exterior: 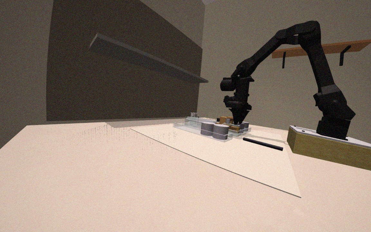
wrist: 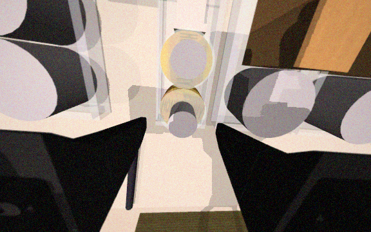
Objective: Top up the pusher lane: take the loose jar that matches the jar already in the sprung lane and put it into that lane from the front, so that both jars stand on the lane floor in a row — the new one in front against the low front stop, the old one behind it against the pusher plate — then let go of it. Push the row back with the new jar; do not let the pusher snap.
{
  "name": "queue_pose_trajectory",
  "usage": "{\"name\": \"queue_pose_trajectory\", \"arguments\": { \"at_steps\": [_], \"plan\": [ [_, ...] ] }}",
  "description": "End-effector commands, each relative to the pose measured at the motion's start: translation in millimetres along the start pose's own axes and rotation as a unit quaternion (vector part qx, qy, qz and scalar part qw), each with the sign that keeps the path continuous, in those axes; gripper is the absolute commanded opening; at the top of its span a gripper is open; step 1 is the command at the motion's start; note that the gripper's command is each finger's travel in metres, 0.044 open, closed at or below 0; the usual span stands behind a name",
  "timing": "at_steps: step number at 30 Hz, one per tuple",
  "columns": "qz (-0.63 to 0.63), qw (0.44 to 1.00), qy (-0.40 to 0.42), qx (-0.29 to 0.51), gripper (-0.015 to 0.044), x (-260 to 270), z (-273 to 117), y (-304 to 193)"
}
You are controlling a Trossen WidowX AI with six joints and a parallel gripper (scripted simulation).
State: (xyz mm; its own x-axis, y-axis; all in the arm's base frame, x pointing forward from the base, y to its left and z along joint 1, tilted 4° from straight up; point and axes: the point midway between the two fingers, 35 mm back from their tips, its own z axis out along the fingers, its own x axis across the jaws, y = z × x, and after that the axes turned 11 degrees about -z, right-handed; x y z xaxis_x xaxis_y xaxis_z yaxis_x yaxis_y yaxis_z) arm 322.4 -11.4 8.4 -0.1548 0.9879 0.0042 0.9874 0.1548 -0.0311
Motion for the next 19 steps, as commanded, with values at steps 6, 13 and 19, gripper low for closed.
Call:
{"name": "queue_pose_trajectory", "arguments": {
  "at_steps": [6, 13, 19],
  "plan": [
    [0.000, 1.000, 0.002, 0.004, 0.0300, 6.3, 0.2, -31.2],
    [0.000, 1.000, 0.002, 0.005, 0.0300, 11.0, 1.1, -55.6],
    [0.000, 1.000, 0.002, 0.005, 0.0300, 14.0, 0.7, -71.2]
  ]
}}
